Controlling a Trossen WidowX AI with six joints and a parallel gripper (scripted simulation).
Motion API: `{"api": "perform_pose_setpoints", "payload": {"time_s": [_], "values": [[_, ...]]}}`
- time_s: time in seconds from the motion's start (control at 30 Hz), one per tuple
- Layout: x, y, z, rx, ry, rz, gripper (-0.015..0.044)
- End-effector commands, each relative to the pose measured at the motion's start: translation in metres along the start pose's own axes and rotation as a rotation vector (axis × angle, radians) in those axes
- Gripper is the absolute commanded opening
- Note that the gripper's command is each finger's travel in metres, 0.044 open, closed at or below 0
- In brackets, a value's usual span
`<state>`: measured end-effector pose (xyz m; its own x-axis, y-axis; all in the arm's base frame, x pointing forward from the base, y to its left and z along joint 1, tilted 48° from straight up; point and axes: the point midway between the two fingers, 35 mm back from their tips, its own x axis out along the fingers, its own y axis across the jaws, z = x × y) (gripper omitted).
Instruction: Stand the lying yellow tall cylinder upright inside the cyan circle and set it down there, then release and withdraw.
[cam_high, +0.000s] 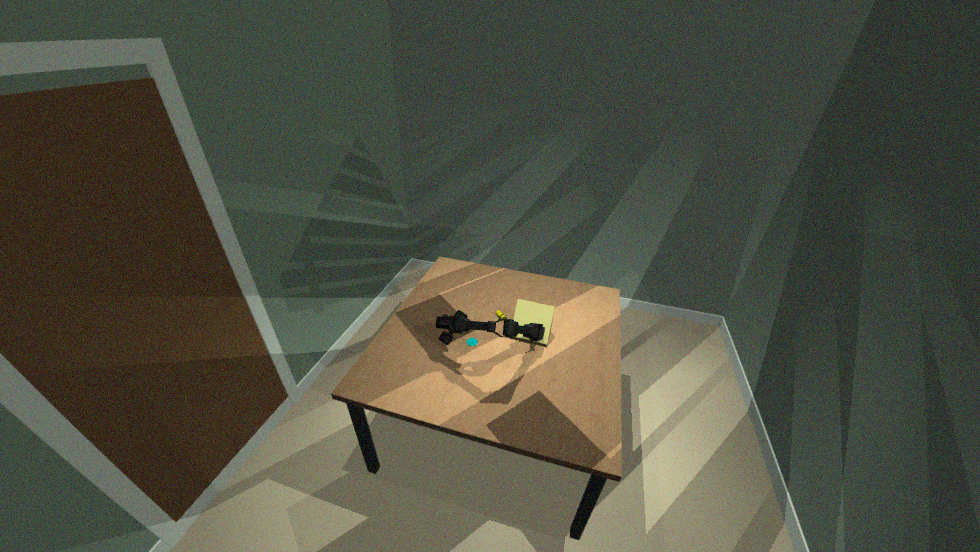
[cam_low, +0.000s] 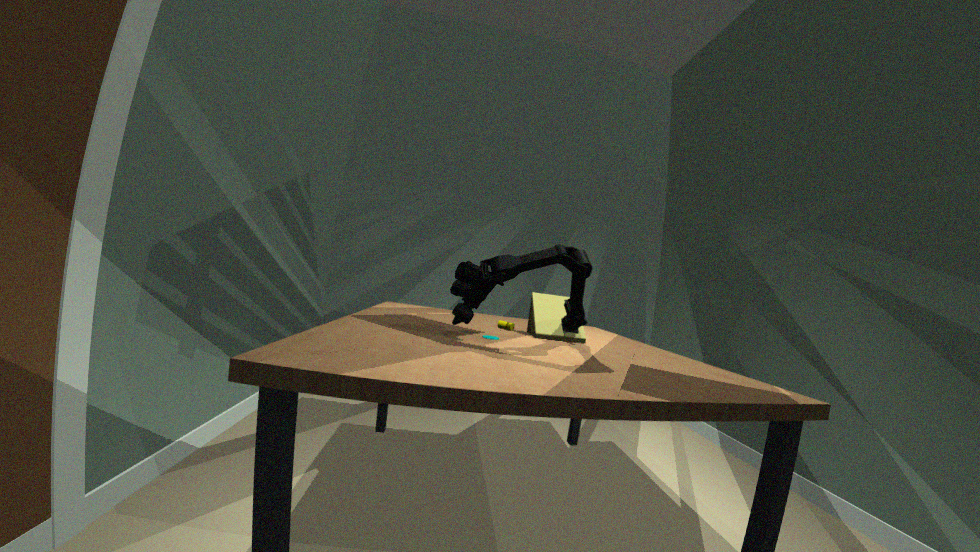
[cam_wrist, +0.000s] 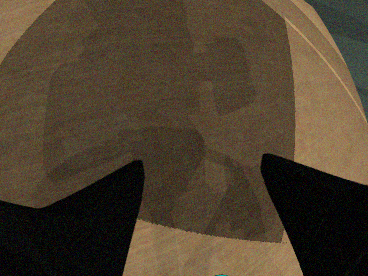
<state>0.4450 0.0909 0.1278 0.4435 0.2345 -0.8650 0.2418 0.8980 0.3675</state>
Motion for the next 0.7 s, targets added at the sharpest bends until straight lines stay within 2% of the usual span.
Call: {"api": "perform_pose_setpoints", "payload": {"time_s": [0.0,0.67], "values": [[0.011,-0.030,-0.002,0.014,0.068,-0.036,0.0309],[0.028,-0.192,-0.035,0.206,0.419,-0.081,0.0309]]}}
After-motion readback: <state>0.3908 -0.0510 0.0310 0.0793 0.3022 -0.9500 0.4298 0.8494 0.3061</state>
